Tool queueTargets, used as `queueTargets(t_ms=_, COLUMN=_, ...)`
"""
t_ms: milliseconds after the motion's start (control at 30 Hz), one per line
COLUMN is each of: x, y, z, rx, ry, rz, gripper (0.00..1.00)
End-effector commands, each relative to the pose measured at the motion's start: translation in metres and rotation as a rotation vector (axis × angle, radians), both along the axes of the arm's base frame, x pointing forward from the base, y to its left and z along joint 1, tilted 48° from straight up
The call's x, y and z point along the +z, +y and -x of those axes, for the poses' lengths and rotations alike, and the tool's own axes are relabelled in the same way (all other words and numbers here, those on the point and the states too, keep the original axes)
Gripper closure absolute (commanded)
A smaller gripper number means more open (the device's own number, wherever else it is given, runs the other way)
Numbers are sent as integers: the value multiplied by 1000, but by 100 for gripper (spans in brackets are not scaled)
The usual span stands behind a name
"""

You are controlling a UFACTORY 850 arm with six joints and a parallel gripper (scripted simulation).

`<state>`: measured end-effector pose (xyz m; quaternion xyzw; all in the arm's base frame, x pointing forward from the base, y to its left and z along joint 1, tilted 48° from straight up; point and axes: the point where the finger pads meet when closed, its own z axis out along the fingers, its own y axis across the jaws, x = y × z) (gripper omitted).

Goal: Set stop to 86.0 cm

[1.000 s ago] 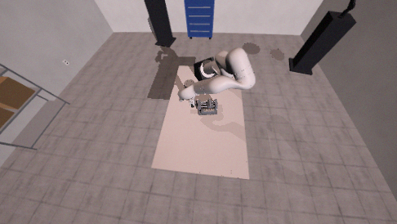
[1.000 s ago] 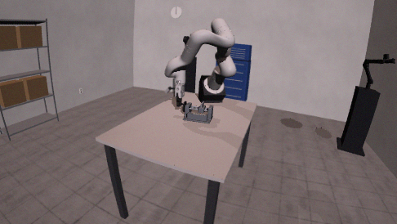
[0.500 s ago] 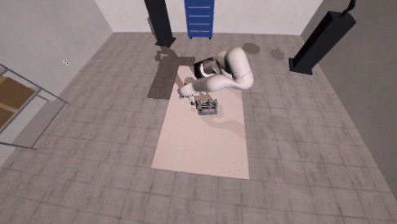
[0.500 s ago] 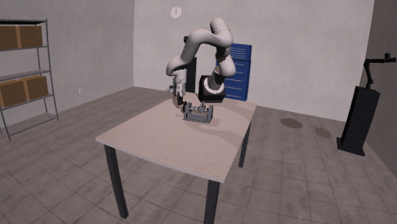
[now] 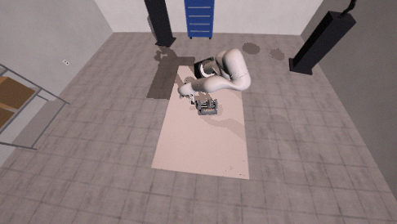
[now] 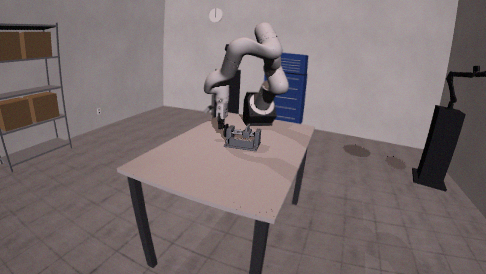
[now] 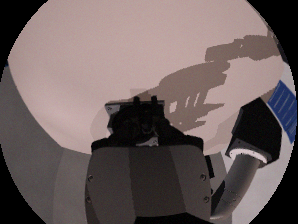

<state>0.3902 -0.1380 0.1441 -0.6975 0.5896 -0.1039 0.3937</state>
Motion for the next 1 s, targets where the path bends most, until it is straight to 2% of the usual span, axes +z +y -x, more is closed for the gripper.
queueTargets(t_ms=0, x=-6, y=2, z=0, rx=-1, ry=0, rz=1, gripper=94)
queueTargets(t_ms=967, x=-23, y=12, z=-15, rx=-1, ry=0, rz=1, gripper=94)
